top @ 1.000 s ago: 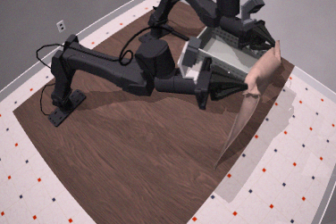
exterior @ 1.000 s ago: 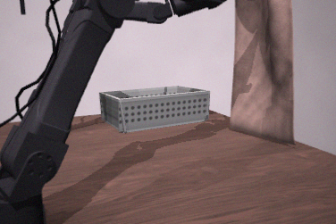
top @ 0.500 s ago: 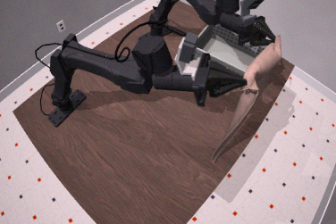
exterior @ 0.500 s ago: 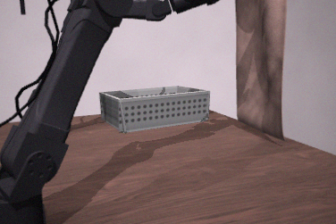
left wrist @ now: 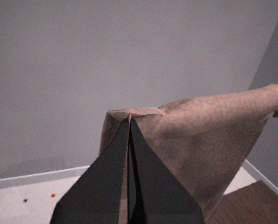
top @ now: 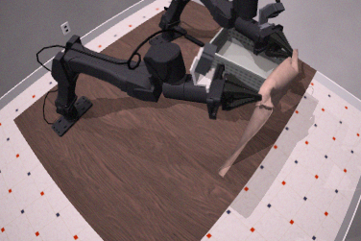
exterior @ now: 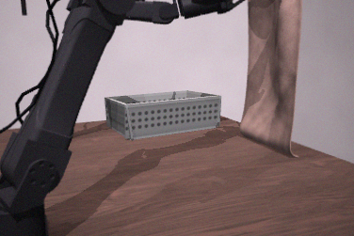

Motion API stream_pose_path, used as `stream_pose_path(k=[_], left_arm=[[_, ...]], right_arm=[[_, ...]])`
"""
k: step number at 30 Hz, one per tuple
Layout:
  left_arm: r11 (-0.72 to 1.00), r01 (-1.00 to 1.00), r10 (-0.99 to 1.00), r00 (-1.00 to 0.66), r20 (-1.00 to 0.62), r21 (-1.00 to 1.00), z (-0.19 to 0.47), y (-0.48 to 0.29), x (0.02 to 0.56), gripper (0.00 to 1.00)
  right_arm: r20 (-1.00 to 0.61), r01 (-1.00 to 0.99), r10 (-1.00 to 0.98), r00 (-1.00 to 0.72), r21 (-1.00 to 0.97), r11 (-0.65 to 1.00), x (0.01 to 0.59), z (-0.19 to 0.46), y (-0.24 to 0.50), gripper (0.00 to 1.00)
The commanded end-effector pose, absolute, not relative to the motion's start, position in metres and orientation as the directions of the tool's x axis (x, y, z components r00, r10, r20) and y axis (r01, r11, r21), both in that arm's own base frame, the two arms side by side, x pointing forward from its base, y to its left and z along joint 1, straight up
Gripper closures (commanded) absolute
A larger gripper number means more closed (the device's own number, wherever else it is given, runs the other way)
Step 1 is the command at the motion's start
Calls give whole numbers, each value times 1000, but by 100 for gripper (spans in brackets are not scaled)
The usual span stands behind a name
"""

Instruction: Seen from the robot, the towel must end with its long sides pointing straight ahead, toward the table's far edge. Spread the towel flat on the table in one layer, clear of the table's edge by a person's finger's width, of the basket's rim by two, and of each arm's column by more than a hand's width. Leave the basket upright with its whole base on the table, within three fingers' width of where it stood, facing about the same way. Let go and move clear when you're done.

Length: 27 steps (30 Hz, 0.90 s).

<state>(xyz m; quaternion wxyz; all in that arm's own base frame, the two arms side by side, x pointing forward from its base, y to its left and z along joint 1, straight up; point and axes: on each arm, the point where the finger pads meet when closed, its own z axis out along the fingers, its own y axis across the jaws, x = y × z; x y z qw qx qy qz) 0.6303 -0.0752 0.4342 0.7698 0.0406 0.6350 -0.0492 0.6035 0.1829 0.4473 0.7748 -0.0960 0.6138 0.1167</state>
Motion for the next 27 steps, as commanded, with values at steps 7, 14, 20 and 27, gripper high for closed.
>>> stream_pose_path(k=[7,14,20,27], left_arm=[[996,89,-20,261,-965,3,472,-59,611,100],[996,89,-20,261,-965,3,472,-59,611,100],[996,89,-20,261,-965,3,472,-59,611,100],[996,89,-20,261,-965,3,472,-59,611,100]], right_arm=[[-966,-266,76,248,7,964,594,469,167,100],[-966,-266,76,248,7,964,594,469,167,100],[-966,-266,76,248,7,964,594,469,167,100],[-966,-266,76,248,7,964,594,469,167,100]])
